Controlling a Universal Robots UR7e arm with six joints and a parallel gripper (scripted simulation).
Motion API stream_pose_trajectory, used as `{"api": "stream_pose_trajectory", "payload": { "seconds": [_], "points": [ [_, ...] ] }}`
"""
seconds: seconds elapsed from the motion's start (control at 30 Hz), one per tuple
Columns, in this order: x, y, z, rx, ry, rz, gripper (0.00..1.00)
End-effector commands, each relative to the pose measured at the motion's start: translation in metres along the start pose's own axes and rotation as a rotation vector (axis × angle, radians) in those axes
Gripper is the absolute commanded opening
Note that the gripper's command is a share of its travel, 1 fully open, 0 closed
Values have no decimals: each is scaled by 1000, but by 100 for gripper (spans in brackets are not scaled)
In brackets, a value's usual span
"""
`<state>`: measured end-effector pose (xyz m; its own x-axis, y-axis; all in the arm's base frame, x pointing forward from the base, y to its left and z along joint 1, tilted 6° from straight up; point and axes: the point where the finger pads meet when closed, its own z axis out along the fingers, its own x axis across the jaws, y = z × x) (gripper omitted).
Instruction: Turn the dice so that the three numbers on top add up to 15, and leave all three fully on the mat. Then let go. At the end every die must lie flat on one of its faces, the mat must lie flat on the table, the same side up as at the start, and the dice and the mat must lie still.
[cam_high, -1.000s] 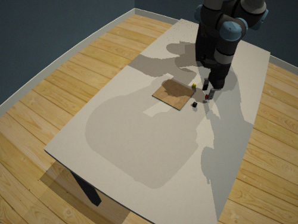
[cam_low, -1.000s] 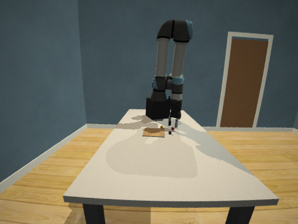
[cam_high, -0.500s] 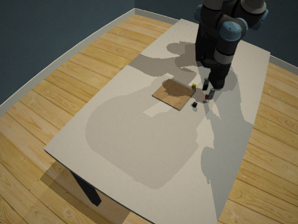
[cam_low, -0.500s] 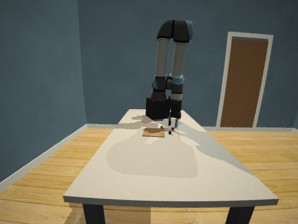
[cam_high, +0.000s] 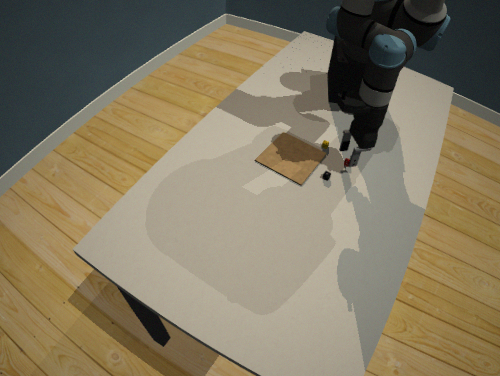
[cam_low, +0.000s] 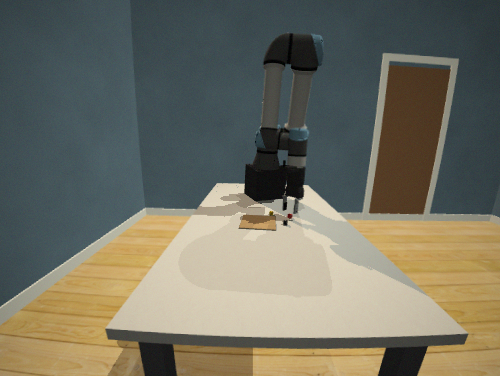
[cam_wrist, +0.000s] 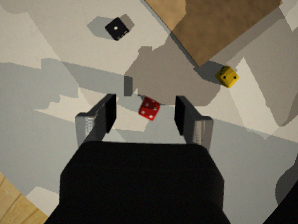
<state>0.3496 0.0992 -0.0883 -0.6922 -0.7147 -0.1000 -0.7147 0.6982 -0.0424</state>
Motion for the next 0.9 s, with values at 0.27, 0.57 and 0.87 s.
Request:
{"api": "stream_pose_trajectory", "payload": {
  "seconds": [0.27, 0.57, 0.87],
  "points": [
    [1, 2, -19, -1, 2, -1, 100],
    [1, 2, -43, -1, 2, -1, 100],
    [1, 2, -64, -1, 2, -1, 100]
  ]
}}
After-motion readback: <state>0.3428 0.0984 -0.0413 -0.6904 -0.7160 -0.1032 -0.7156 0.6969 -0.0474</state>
